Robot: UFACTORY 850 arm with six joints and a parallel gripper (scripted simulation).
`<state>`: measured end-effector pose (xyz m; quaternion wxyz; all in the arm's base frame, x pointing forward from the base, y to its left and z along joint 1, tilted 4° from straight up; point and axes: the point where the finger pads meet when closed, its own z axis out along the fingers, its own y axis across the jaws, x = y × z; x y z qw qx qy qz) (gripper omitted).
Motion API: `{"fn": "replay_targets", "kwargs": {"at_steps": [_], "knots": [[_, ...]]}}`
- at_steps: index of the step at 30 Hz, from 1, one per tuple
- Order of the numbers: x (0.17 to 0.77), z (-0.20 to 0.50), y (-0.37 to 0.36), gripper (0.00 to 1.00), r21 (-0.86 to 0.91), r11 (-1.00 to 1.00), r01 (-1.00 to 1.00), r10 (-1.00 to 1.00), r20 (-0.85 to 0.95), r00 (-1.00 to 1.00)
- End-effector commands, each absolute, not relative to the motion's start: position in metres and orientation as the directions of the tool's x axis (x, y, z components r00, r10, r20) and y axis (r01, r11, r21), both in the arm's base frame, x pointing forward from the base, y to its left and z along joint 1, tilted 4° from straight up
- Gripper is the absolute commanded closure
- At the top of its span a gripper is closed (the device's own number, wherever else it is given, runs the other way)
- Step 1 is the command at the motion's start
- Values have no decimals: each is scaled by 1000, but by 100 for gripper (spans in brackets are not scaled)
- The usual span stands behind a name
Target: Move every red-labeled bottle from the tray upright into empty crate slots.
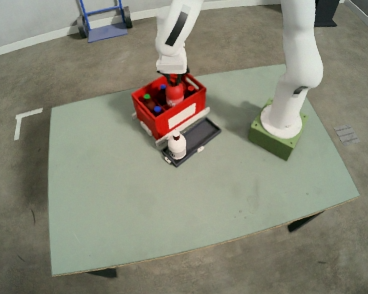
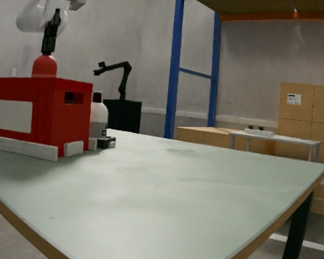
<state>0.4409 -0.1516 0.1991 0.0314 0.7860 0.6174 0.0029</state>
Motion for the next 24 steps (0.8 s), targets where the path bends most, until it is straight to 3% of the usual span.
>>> {"fn": "replay_targets", "kwargs": {"at_steps": [1,24], "knots": [[442,194,-152,100,55,-236,970,971,-34,238],[443,171,-153,100,55,-236,970,971,-34,238]]}}
